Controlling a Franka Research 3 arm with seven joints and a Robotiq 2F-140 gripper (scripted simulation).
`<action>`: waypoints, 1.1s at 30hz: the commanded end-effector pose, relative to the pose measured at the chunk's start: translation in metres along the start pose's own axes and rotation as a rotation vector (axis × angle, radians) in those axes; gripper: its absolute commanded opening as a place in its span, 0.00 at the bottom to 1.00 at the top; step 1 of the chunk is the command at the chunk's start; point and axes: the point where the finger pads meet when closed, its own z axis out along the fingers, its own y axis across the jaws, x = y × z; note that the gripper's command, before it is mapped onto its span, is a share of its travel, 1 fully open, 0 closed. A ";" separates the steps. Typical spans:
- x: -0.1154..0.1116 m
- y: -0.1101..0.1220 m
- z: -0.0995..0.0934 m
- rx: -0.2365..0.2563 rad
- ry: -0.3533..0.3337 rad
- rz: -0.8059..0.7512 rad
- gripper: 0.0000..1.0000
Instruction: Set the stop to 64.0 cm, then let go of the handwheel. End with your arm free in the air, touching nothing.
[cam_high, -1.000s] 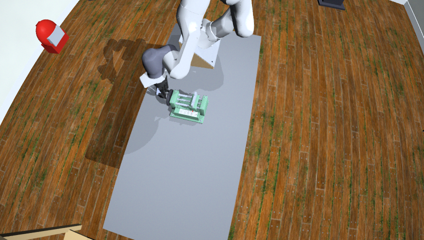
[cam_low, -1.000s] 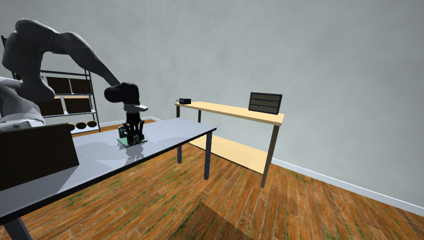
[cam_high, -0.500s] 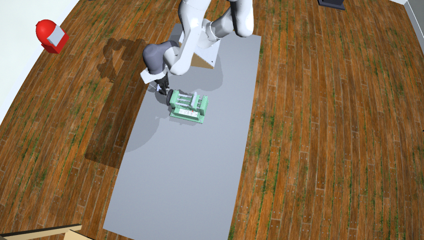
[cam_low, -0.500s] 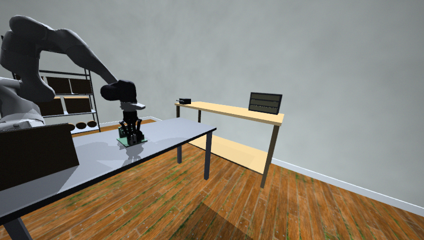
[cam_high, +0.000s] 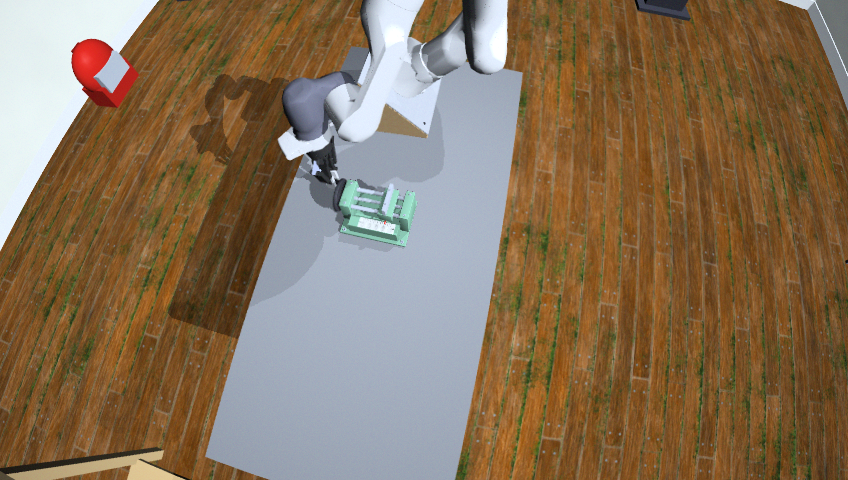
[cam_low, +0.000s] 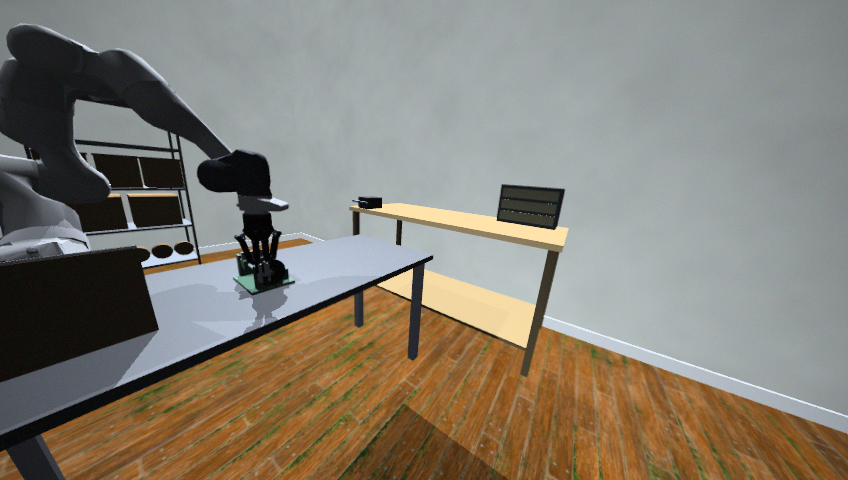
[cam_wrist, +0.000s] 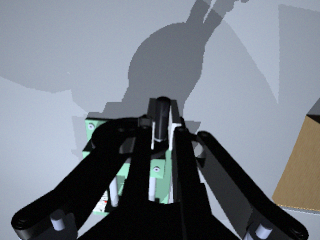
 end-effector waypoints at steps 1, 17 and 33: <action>0.001 -0.006 -0.014 0.003 0.002 -0.004 0.04; 0.001 -0.030 -0.029 0.003 0.002 -0.004 0.04; 0.001 -0.058 -0.020 0.003 0.002 -0.004 0.04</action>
